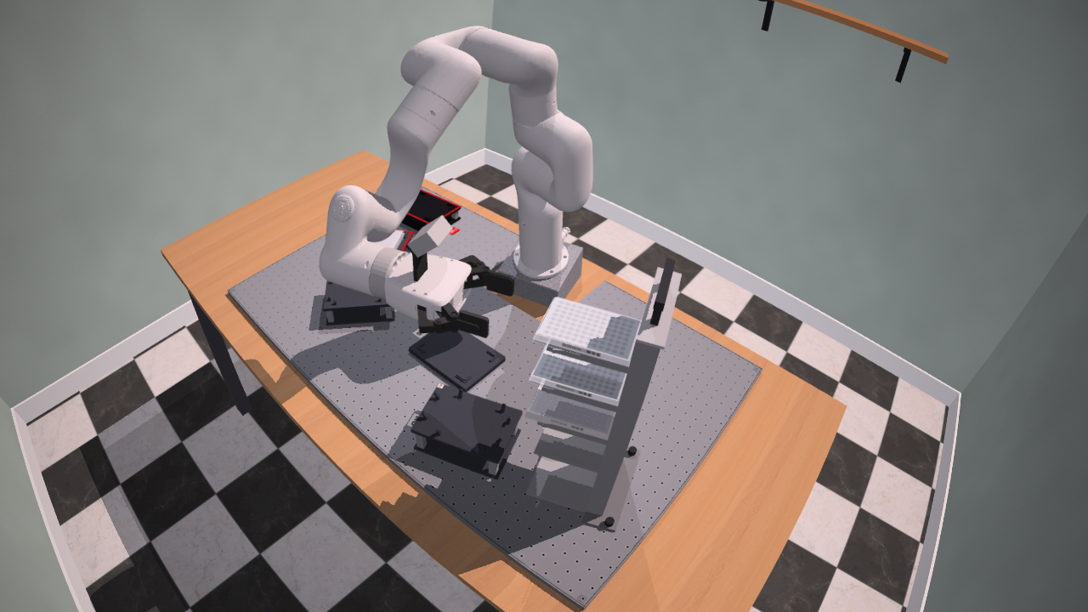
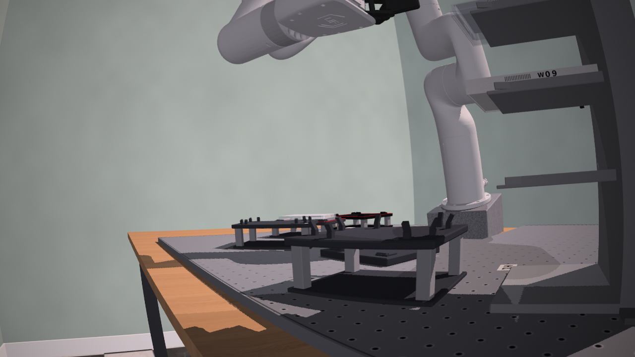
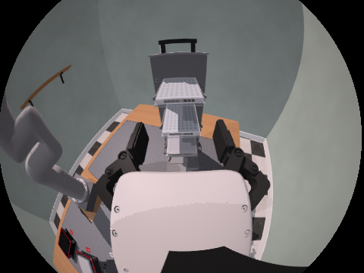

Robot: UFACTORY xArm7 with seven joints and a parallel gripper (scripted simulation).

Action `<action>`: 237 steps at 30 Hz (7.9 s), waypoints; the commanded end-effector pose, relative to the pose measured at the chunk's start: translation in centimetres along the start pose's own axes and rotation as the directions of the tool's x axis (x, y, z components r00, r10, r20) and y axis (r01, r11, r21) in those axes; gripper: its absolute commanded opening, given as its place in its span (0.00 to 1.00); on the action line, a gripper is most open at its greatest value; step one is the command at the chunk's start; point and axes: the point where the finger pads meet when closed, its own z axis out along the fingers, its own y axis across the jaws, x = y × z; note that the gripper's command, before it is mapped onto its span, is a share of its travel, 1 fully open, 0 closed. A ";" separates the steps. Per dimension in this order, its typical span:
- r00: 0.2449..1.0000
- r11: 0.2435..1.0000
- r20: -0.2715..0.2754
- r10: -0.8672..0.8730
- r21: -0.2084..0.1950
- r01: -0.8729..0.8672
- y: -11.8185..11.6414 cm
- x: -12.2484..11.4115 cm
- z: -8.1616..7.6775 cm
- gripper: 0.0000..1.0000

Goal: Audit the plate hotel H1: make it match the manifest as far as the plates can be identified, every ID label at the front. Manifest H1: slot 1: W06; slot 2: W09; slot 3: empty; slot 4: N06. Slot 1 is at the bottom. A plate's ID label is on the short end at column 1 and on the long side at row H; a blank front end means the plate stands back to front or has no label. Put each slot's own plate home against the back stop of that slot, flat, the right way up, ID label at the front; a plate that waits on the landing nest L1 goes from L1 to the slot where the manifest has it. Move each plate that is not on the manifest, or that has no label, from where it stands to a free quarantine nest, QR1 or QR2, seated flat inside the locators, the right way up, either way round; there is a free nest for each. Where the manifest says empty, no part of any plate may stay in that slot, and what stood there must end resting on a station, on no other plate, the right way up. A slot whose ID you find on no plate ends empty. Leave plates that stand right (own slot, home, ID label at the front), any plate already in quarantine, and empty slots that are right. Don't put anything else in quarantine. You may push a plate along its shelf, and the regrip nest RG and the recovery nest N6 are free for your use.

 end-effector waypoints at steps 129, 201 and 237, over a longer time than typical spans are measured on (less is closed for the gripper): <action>1.000 1.000 0.001 -0.004 -0.001 0.004 0.1 -0.9 1.2 1.00; 1.000 1.000 0.001 -0.004 -0.001 0.004 0.1 -4.2 4.2 1.00; 1.000 1.000 0.001 -0.004 -0.001 0.004 0.1 -4.2 3.6 1.00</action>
